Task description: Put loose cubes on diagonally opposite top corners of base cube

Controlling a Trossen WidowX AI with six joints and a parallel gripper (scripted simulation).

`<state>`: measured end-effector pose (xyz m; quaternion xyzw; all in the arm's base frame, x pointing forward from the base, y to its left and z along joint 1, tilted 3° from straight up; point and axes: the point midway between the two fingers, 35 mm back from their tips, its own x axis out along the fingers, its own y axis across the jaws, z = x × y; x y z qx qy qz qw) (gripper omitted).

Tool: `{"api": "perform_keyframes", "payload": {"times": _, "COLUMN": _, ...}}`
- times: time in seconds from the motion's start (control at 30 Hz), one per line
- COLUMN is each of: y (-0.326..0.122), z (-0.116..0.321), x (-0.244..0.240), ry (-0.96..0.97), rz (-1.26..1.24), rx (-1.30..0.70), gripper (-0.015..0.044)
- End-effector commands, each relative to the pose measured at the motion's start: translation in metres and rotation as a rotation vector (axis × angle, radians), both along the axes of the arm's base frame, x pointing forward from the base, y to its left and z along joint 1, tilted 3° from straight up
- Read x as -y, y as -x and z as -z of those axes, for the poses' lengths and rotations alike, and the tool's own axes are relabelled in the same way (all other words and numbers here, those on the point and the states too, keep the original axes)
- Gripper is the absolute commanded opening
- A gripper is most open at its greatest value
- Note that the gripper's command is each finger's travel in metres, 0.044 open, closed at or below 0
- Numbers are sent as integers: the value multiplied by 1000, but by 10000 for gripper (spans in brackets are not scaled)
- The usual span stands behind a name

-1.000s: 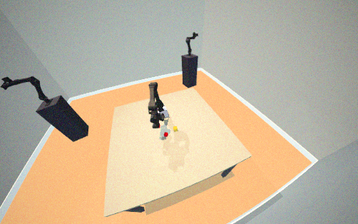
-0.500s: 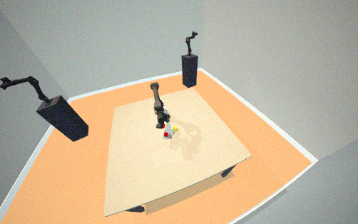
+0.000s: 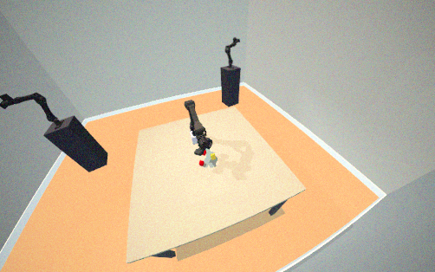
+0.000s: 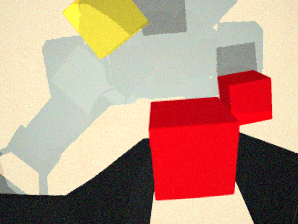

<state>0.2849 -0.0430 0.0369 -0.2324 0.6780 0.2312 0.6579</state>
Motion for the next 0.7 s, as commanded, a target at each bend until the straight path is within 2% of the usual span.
{"api": "perform_keyframes", "payload": {"times": 0.0, "y": -1, "z": 5, "x": -14, "ry": -7, "rz": 51, "rx": -6, "gripper": 105}}
{"api": "perform_keyframes", "payload": {"times": 0.5, "y": -4, "z": 15, "x": -62, "ry": -4, "rz": 242, "rx": -7, "gripper": 105}}
{"api": "perform_keyframes", "payload": {"times": 0.67, "y": -4, "z": 16, "x": -64, "ry": -4, "rz": 251, "rx": -8, "gripper": 105}}
